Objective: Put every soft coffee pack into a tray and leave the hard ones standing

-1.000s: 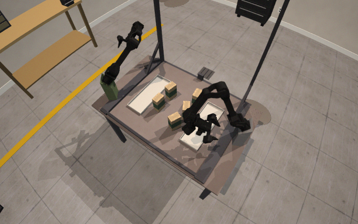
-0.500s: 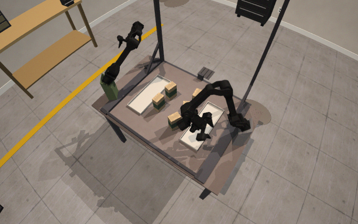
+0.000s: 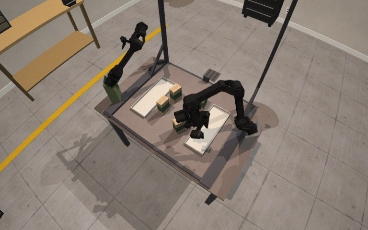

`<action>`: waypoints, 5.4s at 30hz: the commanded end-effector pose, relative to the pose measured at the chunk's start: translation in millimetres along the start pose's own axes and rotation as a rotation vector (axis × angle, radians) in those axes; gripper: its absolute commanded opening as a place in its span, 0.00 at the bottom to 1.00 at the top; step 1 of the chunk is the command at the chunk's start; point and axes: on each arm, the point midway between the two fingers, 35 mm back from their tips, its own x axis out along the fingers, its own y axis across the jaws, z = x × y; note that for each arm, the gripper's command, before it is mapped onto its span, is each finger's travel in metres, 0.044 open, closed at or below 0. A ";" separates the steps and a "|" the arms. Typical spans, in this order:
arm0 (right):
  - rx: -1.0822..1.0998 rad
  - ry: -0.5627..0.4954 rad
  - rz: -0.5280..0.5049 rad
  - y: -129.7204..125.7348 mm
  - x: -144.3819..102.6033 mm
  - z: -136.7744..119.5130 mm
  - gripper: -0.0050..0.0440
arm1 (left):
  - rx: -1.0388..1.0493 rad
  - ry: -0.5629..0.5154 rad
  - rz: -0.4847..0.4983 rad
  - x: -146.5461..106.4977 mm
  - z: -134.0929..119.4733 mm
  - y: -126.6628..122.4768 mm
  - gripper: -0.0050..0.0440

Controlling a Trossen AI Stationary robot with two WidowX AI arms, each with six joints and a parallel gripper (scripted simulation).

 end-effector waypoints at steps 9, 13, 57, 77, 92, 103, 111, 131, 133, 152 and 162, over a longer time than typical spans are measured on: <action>0.000 0.022 0.007 -0.3 -6.3 0.4 0.87 | -0.006 -0.191 0.101 -58.7 15.8 10.3 0.86; 0.000 0.022 0.007 -0.3 -6.3 0.4 0.87 | -0.011 -0.333 0.176 -92.0 18.7 12.8 0.86; 0.000 0.022 0.007 -0.3 -6.3 0.4 0.87 | 1.124 -0.946 0.287 -198.8 86.9 -162.9 0.86; 0.000 0.022 0.007 -0.3 -6.3 0.4 0.87 | 1.386 -0.824 0.304 -163.8 96.7 -239.3 0.86; 0.000 0.022 0.007 -0.3 -6.3 0.4 0.87 | 1.554 -0.596 0.318 -84.1 105.1 -300.5 0.86; 0.000 0.022 0.007 -0.3 -6.3 0.4 0.87 | 1.657 -0.439 0.326 -32.5 101.1 -327.3 0.86; 0.000 0.022 0.007 -0.3 -6.3 0.4 0.87 | 1.657 -0.439 0.326 -32.6 101.1 -327.3 0.86; 0.000 0.022 0.007 -0.3 -6.3 0.4 0.87 | 1.657 -0.439 0.326 -32.6 101.1 -327.3 0.86; 0.000 0.022 0.007 -0.3 -6.3 0.4 0.87 | 1.657 -0.439 0.326 -32.6 101.1 -327.3 0.86; 0.021 0.367 0.110 -13.4 -97.2 62.2 0.87 | 1.657 -0.439 0.326 -32.6 101.1 -327.3 0.86; 0.027 0.475 0.142 -20.2 -121.0 90.2 0.87 | 1.657 -0.439 0.326 -32.6 101.1 -327.3 0.86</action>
